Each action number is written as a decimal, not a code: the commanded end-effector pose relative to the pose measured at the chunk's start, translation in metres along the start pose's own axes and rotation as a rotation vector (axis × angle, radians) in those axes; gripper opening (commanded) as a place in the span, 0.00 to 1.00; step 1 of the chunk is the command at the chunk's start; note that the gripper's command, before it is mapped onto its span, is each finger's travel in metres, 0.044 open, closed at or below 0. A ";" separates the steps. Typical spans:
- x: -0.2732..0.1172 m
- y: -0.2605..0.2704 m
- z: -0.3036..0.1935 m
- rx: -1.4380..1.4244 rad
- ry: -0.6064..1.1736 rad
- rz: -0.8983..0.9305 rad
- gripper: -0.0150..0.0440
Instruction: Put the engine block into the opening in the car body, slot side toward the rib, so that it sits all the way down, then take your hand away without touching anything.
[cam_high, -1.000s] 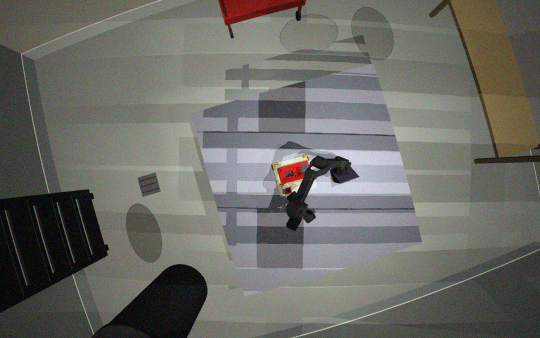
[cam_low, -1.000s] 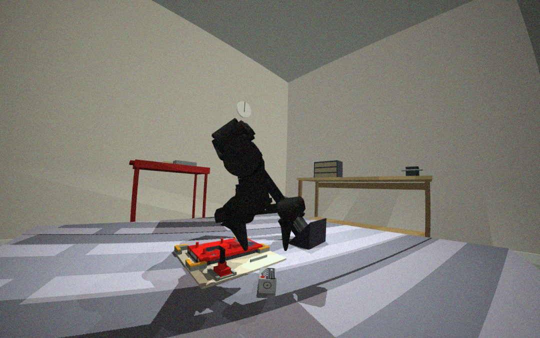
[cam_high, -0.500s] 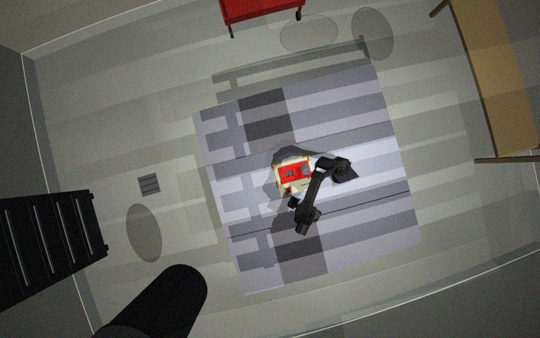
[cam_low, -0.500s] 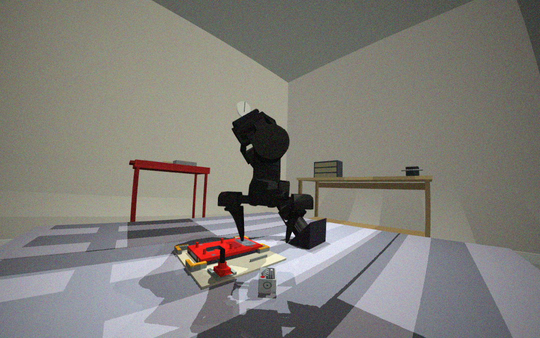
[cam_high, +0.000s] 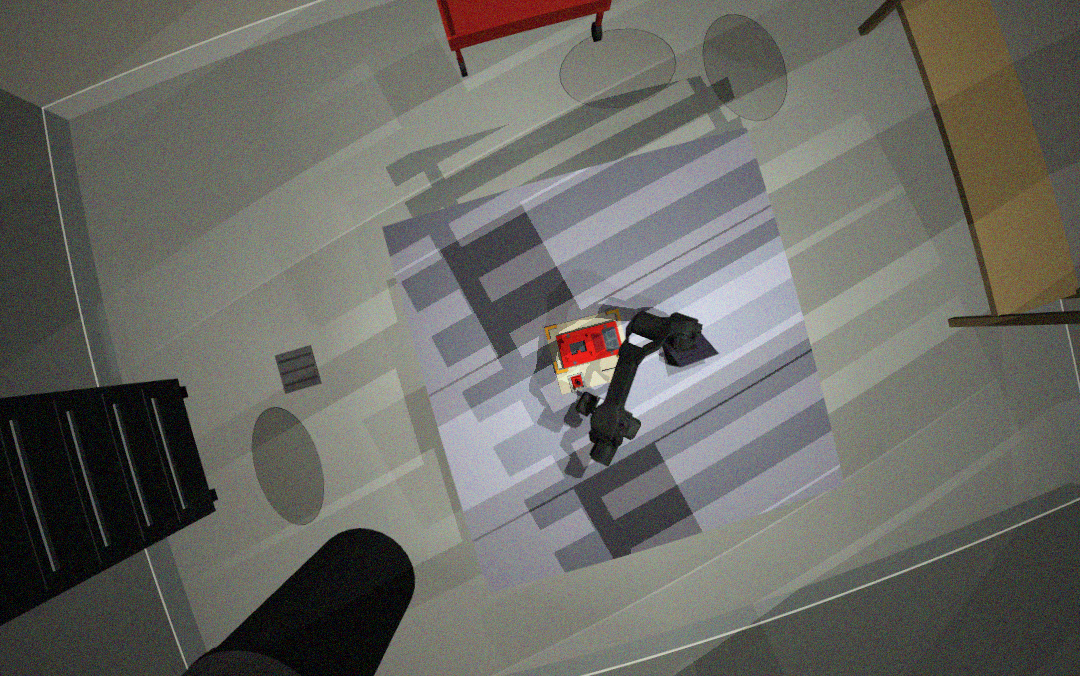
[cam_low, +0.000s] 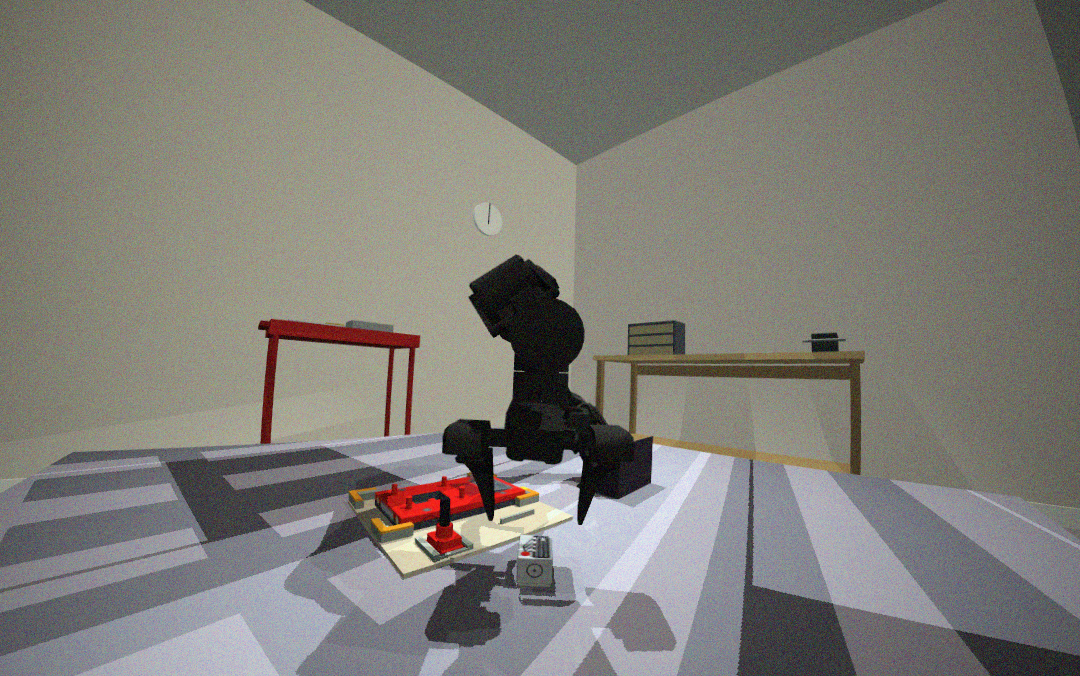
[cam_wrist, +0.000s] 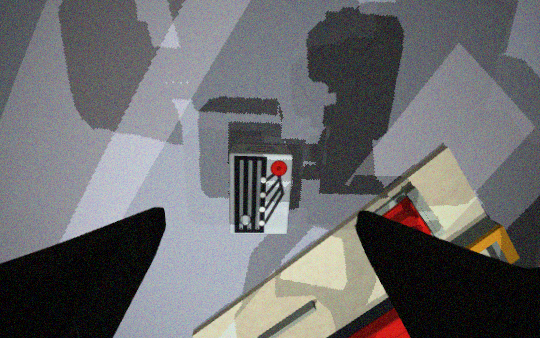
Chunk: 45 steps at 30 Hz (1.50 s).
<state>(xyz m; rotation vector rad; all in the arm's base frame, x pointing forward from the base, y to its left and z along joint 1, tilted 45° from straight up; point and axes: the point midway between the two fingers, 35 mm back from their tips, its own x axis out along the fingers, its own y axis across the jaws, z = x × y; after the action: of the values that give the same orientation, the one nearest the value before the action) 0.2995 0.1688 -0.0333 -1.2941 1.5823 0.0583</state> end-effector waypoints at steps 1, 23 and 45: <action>0.011 0.001 -0.001 -0.008 0.002 -0.003 1.00; 0.038 0.000 -0.001 -0.008 0.003 -0.004 0.96; 0.030 0.000 0.001 -0.012 0.002 -0.005 0.25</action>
<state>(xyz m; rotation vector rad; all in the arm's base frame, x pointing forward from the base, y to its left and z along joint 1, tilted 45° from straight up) 0.3027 0.1434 -0.0588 -1.3049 1.5869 0.0588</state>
